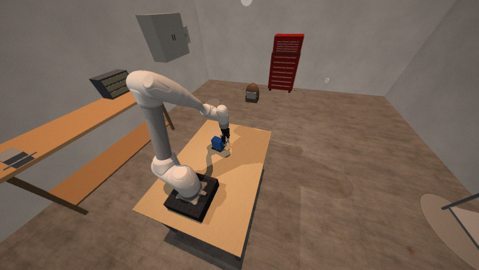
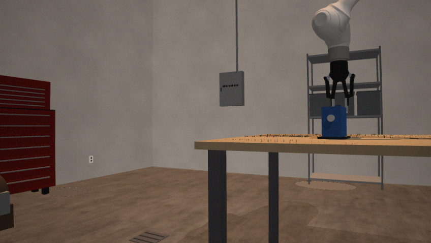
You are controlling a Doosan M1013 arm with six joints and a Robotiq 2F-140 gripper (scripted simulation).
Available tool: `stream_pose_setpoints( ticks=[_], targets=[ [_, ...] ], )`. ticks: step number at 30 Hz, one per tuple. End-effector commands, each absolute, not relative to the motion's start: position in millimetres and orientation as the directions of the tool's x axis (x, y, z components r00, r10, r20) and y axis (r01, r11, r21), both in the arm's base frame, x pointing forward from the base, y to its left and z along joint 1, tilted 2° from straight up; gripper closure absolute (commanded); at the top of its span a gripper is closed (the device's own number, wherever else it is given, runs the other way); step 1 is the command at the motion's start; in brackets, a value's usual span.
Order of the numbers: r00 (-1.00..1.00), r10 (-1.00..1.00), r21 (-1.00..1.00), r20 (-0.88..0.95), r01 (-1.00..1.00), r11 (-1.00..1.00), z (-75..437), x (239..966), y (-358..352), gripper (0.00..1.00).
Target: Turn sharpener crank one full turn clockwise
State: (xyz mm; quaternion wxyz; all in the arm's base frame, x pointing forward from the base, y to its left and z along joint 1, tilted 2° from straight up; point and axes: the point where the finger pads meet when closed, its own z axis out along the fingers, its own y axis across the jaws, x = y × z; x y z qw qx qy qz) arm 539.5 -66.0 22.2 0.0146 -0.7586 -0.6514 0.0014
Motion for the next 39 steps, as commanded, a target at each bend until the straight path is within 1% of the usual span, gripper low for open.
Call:
stream_pose_setpoints(
  ticks=[1, 21, 39],
  targets=[
    [0.151, 0.988, -0.024, 0.017, 0.988, -0.151, 22.3, 539.5, -66.0, 0.68],
    [0.151, 0.988, -0.024, 0.017, 0.988, -0.151, 26.0, 539.6, -66.0, 0.68],
    [0.151, 0.988, -0.024, 0.017, 0.988, -0.151, 62.9, 540.3, -66.8, 0.68]
  ],
)
